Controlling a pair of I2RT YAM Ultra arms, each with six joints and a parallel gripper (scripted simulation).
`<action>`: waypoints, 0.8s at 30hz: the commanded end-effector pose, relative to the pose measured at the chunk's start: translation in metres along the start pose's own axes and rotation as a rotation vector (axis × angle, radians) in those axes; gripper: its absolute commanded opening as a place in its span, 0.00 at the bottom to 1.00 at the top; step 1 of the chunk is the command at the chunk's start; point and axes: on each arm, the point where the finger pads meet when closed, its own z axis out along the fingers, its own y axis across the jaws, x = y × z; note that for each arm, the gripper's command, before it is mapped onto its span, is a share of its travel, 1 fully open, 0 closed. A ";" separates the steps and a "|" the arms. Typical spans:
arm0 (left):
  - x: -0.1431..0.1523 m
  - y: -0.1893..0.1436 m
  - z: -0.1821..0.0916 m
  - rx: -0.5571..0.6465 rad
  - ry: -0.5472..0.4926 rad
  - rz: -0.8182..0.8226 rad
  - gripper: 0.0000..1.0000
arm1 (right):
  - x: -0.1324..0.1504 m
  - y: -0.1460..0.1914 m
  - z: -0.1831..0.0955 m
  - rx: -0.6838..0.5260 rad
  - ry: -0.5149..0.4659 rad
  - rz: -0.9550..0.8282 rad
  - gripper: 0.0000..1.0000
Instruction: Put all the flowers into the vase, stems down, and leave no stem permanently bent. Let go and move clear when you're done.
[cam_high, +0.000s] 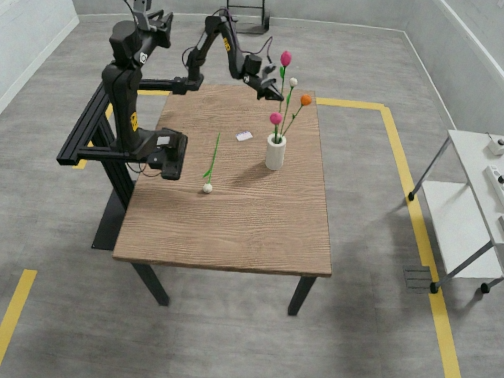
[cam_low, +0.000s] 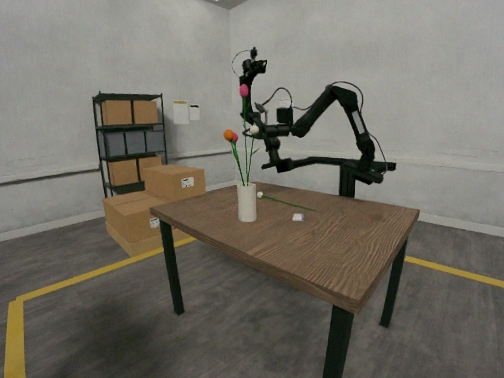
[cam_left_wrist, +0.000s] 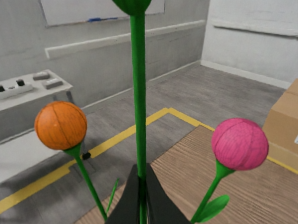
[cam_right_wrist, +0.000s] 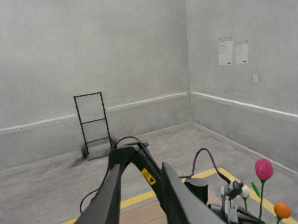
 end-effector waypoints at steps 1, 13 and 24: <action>0.009 0.001 -0.001 0.004 -0.023 0.001 0.00 | 0.001 0.000 0.007 0.005 0.021 0.002 0.30; 0.025 -0.003 -0.001 0.011 -0.037 0.004 0.00 | 0.001 0.000 0.007 0.005 0.021 0.002 0.30; 0.062 0.002 -0.002 0.003 -0.021 0.003 0.00 | 0.001 0.000 0.007 0.005 0.021 0.002 0.30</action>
